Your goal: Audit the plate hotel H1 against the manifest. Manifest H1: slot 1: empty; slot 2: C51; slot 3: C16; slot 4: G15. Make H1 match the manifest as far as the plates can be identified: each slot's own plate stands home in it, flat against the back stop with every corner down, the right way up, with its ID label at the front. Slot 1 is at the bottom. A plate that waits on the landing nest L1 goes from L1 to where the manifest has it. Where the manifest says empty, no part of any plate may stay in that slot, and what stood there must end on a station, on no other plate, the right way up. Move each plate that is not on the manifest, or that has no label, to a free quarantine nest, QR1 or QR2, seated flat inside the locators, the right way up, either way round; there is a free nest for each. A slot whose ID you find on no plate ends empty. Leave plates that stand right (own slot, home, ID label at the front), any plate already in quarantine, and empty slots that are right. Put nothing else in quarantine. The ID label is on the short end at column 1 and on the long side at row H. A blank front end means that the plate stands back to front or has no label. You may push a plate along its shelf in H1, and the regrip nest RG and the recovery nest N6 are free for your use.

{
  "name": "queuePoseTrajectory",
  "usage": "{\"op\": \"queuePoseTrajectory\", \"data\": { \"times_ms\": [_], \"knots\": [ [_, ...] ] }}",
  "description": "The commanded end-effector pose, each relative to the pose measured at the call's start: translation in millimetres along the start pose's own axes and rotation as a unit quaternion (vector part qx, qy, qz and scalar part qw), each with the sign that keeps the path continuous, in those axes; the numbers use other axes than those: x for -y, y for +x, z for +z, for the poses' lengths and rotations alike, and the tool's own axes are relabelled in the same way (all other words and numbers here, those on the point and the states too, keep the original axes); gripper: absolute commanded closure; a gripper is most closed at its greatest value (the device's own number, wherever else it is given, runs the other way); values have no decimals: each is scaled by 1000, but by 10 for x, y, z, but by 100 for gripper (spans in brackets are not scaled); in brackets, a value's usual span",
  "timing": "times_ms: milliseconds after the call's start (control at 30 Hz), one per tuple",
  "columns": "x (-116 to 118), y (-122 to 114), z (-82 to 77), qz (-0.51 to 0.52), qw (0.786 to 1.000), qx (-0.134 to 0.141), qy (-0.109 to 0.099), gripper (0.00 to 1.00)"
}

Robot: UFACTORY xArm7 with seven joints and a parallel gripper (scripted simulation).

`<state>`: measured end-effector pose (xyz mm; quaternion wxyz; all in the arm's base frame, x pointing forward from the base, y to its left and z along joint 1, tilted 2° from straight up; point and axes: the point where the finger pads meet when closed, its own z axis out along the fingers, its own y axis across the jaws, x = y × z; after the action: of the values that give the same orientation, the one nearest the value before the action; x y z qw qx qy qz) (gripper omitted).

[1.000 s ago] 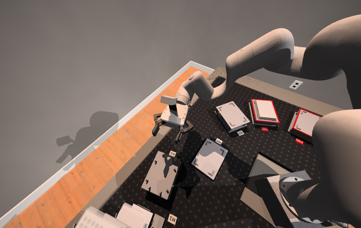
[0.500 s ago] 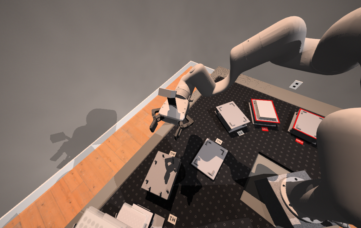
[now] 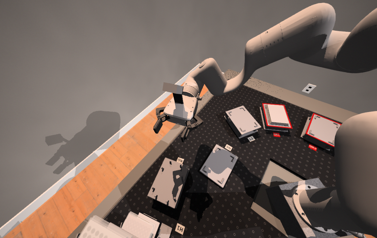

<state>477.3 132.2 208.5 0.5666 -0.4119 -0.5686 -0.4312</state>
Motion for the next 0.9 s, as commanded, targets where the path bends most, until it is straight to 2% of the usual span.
{"op": "queuePoseTrajectory", "data": {
  "times_ms": [0,867],
  "knots": [
    [-5,118,0,-2,1000,1,0,0],
    [-4,681,1,-2,1000,1,0,0]
  ]
}}
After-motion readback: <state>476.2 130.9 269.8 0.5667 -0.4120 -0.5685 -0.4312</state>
